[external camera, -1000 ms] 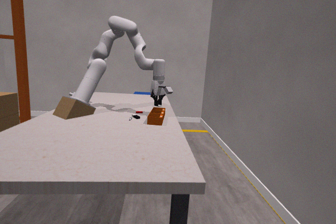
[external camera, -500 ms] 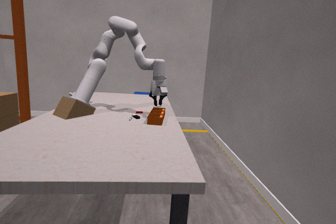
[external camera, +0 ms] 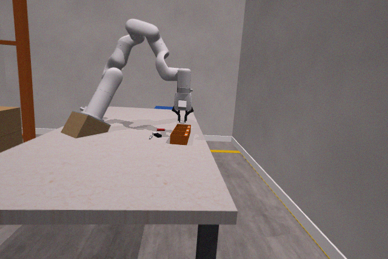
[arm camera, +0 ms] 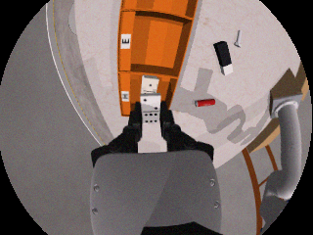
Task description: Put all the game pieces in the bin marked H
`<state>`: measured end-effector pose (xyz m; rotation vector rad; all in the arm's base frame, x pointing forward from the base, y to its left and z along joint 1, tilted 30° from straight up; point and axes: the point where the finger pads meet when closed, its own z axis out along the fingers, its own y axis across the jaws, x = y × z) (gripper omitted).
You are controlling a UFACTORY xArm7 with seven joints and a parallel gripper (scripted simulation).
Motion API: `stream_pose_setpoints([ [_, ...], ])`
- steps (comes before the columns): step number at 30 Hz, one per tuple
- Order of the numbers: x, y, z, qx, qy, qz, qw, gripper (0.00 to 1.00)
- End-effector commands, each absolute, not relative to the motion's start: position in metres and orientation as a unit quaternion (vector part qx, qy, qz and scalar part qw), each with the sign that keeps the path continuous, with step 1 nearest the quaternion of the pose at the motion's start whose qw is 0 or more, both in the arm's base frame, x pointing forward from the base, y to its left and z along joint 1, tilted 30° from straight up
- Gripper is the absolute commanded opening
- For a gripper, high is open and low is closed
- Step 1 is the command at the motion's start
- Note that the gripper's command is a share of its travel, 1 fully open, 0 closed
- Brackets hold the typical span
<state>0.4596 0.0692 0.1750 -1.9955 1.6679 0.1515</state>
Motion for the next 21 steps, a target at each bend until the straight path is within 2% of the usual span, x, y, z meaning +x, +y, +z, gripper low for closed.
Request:
stream_pose_setpoints([
  [1,0.4608,0.0683,0.1765,-0.698,0.668,0.07,0.25,0.0],
  [21,0.462,0.0704,0.1733,-0.698,0.668,0.07,0.25,0.0],
])
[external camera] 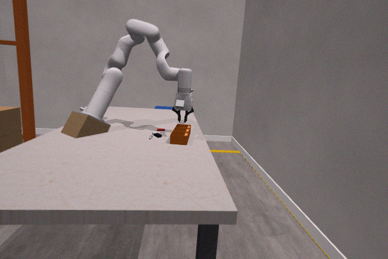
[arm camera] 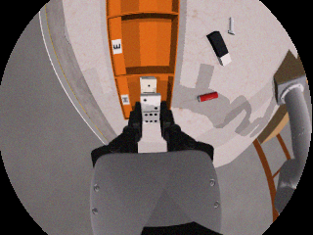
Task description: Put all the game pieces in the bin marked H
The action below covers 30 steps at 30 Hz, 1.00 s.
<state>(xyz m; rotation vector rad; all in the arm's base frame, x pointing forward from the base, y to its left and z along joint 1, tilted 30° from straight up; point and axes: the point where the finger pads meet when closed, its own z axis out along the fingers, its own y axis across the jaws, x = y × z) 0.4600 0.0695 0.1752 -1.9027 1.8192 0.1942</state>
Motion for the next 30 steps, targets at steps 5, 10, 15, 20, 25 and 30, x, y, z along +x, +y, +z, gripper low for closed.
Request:
stream_pose_setpoints([
  [5,0.463,0.073,0.168,-0.698,0.668,0.07,0.25,0.0],
  [10,0.466,0.077,0.159,-0.698,0.668,0.07,0.25,0.0],
  [15,0.468,0.082,0.151,-0.698,0.668,0.07,0.25,0.0],
  [20,0.469,0.085,0.146,-0.698,0.668,0.07,0.25,0.0],
  [25,0.47,0.085,0.144,-0.698,0.668,0.07,0.25,0.0],
  [30,0.47,0.085,0.144,-0.698,0.668,0.07,0.25,0.0],
])
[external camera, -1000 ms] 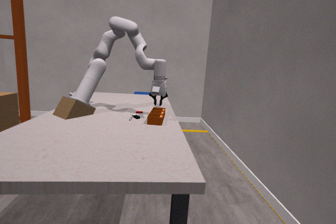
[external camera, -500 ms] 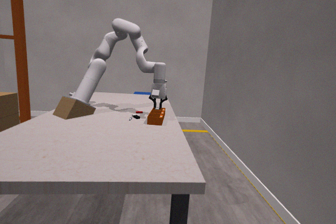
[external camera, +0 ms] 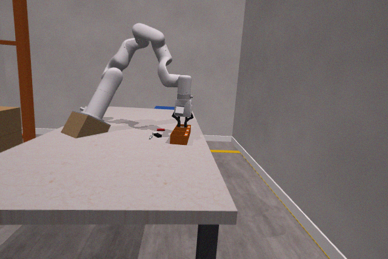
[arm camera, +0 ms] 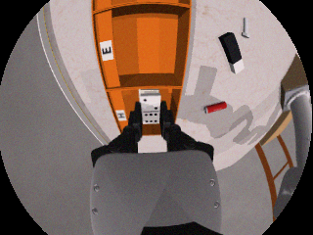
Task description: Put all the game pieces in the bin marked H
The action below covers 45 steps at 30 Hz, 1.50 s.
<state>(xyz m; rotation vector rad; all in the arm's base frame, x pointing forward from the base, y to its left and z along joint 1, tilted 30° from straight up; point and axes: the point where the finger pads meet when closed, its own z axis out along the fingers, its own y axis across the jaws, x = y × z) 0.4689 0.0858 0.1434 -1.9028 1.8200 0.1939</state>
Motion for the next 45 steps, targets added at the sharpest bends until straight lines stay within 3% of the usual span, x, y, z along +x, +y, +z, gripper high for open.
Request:
stream_pose_setpoints([
  [1,0.47,0.085,0.144,-0.698,0.668,0.07,0.25,0.0],
  [4,0.47,0.085,0.144,-0.698,0.668,0.07,0.25,0.0],
  [5,0.47,0.085,0.144,-0.698,0.668,0.07,0.25,0.31],
  [45,0.464,0.074,0.166,-0.698,0.668,0.07,0.25,0.31],
])
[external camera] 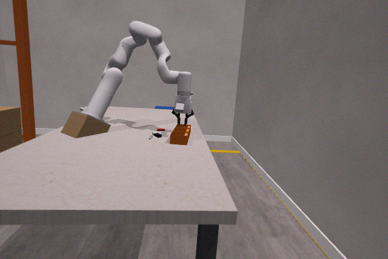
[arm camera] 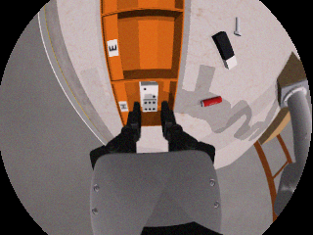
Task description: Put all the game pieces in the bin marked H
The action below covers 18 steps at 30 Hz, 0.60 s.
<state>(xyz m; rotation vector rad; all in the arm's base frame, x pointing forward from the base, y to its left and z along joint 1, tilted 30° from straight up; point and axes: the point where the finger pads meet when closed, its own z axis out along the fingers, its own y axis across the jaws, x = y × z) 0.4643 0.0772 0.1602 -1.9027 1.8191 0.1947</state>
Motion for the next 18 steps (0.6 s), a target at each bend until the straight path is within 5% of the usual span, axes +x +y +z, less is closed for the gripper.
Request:
stream_pose_setpoints([
  [1,0.464,0.073,0.168,-0.698,0.668,0.07,0.25,0.31],
  [16,0.461,0.069,0.177,-0.698,0.668,0.07,0.25,0.31],
  [17,0.46,0.067,0.18,-0.698,0.668,0.07,0.25,1.0],
  [18,0.459,0.065,0.184,-0.698,0.668,0.07,0.25,1.0],
])
